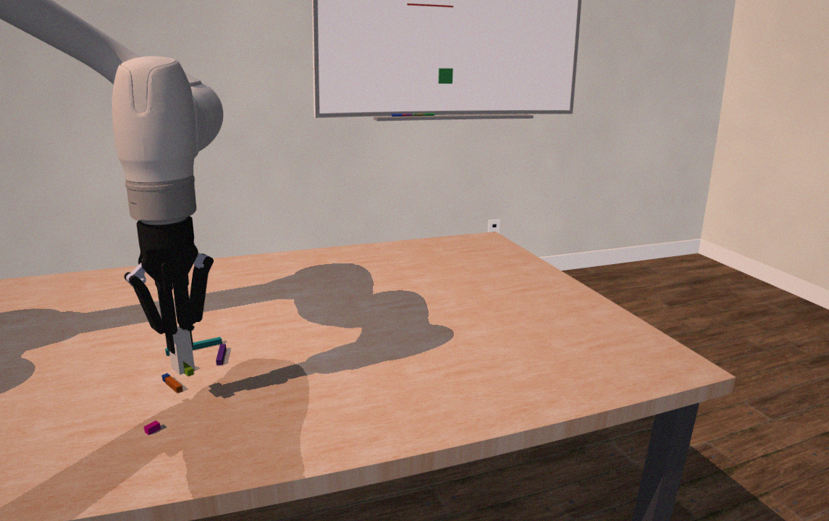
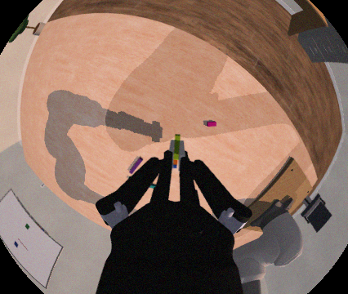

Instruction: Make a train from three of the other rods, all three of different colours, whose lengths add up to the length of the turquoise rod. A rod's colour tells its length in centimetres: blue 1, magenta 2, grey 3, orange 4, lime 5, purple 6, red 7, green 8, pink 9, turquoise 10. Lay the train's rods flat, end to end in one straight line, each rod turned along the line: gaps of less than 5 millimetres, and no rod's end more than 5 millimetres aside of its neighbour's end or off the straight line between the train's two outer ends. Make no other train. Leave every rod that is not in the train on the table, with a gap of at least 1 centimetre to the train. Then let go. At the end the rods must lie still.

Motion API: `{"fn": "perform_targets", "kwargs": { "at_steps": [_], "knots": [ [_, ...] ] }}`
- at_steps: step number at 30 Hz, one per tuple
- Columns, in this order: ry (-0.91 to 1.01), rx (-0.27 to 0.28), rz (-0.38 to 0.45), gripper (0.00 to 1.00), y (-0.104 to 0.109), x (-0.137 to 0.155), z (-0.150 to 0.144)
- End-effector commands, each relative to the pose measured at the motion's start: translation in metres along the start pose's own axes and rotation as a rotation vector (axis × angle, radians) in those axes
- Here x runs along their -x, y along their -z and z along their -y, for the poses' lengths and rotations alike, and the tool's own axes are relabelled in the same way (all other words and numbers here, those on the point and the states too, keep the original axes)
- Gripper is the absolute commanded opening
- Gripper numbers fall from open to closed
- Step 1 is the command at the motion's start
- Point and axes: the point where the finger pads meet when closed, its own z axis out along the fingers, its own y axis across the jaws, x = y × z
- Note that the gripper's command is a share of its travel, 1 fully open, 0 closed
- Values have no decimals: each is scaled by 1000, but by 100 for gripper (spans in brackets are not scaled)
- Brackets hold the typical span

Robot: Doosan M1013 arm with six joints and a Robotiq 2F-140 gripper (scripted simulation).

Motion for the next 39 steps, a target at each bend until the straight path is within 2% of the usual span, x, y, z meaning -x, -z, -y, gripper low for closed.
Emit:
{"fn": "perform_targets", "kwargs": {
  "at_steps": [1, 10, 39],
  "knots": [
    [0, 0, 0, 3, -11, 0, 0],
    [0, 0, 0, 3, -37, 0, 0],
    [0, 0, 0, 3, -40, 0, 0]
  ]
}}
